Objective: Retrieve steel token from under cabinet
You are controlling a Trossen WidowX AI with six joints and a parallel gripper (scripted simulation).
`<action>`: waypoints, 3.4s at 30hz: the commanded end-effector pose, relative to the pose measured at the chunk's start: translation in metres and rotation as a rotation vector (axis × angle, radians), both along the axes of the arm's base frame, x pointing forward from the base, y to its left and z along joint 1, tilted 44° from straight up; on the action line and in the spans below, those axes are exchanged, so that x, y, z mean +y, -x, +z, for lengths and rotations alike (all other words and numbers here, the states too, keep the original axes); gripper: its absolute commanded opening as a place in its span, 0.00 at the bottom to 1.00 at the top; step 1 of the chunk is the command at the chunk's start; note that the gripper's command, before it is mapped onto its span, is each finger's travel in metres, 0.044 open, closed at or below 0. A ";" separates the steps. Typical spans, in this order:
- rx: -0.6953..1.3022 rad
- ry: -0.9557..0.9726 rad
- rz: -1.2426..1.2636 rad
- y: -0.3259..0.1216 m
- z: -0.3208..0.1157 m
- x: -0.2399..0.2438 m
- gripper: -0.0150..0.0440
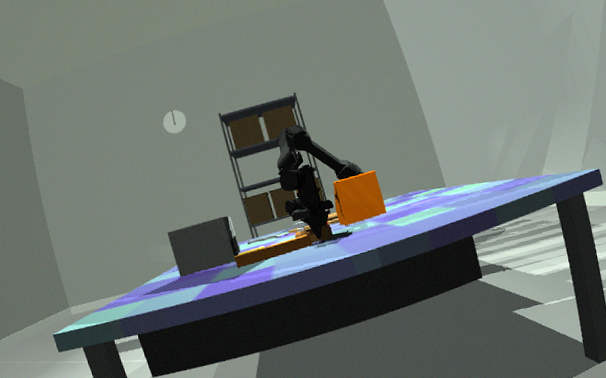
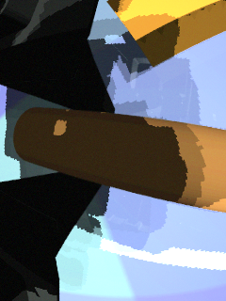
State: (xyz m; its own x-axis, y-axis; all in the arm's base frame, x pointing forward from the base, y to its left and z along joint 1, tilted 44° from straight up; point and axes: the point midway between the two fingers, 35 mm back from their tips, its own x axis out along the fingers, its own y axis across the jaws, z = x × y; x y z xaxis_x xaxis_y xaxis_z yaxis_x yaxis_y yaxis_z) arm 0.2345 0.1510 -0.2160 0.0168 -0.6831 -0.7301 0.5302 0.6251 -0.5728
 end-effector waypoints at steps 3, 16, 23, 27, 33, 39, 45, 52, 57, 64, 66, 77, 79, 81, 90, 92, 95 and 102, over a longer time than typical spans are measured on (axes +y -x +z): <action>0.000 -0.001 0.000 0.000 0.000 0.000 0.25; 0.020 0.000 0.024 -0.015 0.006 -0.005 0.25; 0.027 0.001 0.032 -0.027 0.010 -0.010 0.25; 0.029 0.002 0.035 -0.034 0.013 -0.013 0.25; 0.030 0.002 0.036 -0.044 0.017 -0.018 0.25; 0.030 0.003 0.037 -0.055 0.021 -0.022 0.25; 0.030 0.004 0.038 -0.066 0.025 -0.026 0.25; 0.030 0.005 0.038 -0.079 0.030 -0.031 0.25; 0.030 0.005 0.038 -0.088 0.034 -0.035 0.25; 0.029 0.006 0.038 -0.101 0.038 -0.039 0.25; 0.029 0.006 0.038 -0.104 0.040 -0.041 0.25; 0.028 0.007 0.038 -0.121 0.046 -0.047 0.25; 0.028 0.007 0.038 -0.124 0.047 -0.048 0.25; 0.028 0.007 0.038 -0.127 0.048 -0.049 0.25; 0.028 0.008 0.038 -0.139 0.053 -0.054 0.25; 0.028 0.008 0.038 -0.140 0.054 -0.054 0.25; 0.028 0.008 0.038 -0.140 0.054 -0.055 0.25; 0.028 0.008 0.038 -0.137 0.057 -0.059 0.25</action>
